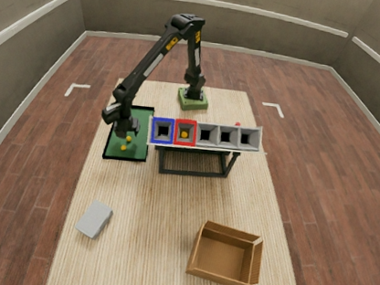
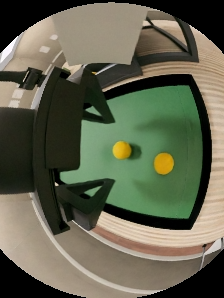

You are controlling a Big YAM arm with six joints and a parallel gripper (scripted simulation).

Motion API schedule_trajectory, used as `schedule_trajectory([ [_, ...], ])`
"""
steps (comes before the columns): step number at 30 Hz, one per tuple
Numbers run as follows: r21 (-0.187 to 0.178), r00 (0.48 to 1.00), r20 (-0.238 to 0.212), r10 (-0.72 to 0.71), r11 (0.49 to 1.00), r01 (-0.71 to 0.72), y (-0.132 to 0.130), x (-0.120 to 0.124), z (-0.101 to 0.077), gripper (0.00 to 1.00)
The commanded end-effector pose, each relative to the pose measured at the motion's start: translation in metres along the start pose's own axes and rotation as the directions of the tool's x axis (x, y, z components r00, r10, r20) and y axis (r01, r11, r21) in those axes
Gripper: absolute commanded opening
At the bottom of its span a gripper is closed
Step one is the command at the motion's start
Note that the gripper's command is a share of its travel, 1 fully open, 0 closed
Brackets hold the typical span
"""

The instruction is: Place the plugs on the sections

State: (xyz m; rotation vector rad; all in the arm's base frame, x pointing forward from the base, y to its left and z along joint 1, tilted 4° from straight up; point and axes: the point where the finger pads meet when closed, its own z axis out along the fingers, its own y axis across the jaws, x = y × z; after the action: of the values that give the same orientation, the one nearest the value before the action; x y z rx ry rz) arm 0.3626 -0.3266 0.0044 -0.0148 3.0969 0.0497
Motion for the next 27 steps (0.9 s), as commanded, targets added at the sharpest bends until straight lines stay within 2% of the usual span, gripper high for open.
schedule_trajectory([
  [1,0.02,1.0,0.025,-0.003,1.0,0.003,-0.0024,-0.0118,-0.0111,0.8],
  [27,0.013,1.0,0.014,-0.002,1.0,0.002,-0.0027,-0.0117,-0.0112,0.8],
])
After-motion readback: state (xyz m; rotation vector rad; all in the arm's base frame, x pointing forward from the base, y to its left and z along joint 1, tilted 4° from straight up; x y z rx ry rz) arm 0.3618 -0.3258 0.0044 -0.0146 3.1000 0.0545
